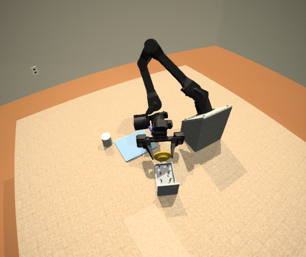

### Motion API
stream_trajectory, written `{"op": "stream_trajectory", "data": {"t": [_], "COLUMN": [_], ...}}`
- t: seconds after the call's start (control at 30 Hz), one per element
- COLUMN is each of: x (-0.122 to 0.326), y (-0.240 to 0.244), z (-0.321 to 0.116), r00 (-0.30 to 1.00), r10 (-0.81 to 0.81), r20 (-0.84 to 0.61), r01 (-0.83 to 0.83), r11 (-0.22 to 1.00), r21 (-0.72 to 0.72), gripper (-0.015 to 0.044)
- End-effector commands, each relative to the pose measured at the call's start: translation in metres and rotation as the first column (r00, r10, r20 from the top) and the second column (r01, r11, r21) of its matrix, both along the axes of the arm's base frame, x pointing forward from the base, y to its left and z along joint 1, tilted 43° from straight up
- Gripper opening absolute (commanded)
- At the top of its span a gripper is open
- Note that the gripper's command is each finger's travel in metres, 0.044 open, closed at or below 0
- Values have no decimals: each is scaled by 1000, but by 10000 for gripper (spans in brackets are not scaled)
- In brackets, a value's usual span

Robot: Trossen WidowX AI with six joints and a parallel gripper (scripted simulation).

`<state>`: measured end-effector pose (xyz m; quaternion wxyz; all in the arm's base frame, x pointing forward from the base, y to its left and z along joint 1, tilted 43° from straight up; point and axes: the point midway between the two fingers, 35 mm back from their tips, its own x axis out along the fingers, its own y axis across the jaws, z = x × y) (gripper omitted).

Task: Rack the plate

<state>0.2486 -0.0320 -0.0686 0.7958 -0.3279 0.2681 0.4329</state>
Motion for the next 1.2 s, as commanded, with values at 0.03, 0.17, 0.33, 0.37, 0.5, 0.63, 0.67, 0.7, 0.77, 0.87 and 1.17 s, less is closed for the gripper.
{"op": "stream_trajectory", "data": {"t": [0.03,0.17,0.33,0.37,0.5,0.63,0.67,0.7,0.77,0.87,1.17], "x": [4,4,7,8,9,10,10,10,10,9,8], "y": [7,8,13,14,16,18,19,19,19,10,8], "z": [-8,-8,-14,-15,-16,-19,-19,-20,-20,-30,-30], "r00": [1000,1000,1000,1000,1000,1000,1000,1000,1000,1000,1000], "r10": [2,2,3,4,4,5,5,5,5,6,-2], "r20": [0,0,5,6,7,12,13,14,14,18,13], "r01": [-2,-2,-3,-4,-4,-5,-5,-5,-5,-6,2], "r11": [1000,1000,1000,1000,1000,1000,1000,1000,1000,1000,1000], "r21": [1,1,0,0,1,0,0,0,0,-2,-9], "gripper": [0,0,0,0,0,0,0,0,0,0,0]}}
